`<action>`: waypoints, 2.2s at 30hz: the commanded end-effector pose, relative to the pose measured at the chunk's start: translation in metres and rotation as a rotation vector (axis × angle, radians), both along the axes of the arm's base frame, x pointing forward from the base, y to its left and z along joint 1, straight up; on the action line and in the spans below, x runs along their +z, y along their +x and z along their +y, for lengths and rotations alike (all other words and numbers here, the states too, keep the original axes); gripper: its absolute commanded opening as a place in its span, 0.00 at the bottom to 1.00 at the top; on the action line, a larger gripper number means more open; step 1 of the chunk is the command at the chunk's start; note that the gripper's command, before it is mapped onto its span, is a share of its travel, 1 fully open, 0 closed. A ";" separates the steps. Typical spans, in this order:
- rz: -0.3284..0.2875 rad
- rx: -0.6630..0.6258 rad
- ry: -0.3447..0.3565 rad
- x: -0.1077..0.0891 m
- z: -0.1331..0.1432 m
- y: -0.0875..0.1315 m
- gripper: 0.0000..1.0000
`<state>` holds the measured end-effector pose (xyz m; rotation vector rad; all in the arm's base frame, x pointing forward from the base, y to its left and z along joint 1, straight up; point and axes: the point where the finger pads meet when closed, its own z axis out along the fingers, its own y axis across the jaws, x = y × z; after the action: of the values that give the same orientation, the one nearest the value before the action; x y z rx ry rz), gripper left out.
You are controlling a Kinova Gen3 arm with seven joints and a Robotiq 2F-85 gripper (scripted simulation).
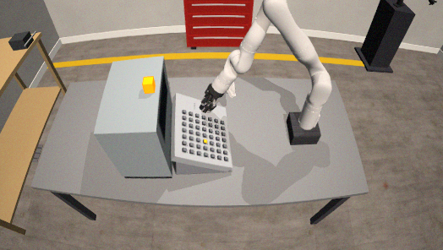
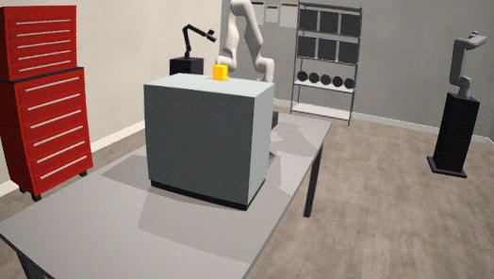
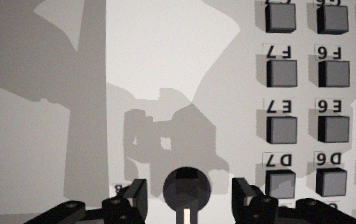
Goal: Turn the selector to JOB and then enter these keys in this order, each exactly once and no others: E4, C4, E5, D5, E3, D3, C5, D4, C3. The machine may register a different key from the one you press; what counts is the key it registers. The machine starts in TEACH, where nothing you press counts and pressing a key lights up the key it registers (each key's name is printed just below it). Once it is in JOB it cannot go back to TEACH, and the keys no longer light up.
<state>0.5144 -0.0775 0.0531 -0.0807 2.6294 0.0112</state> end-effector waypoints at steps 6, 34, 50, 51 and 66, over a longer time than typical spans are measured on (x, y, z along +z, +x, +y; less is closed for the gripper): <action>-0.008 -0.008 0.003 0.001 -0.001 0.004 0.60; -0.008 -0.008 0.003 0.001 -0.001 0.004 0.10; -0.007 -0.008 0.003 0.001 -0.001 0.003 0.10; -0.007 -0.008 0.003 0.001 -0.001 0.003 0.10; -0.007 -0.014 0.006 0.001 -0.001 0.003 0.10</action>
<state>0.5144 -0.0790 0.0534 -0.0766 2.6292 0.0088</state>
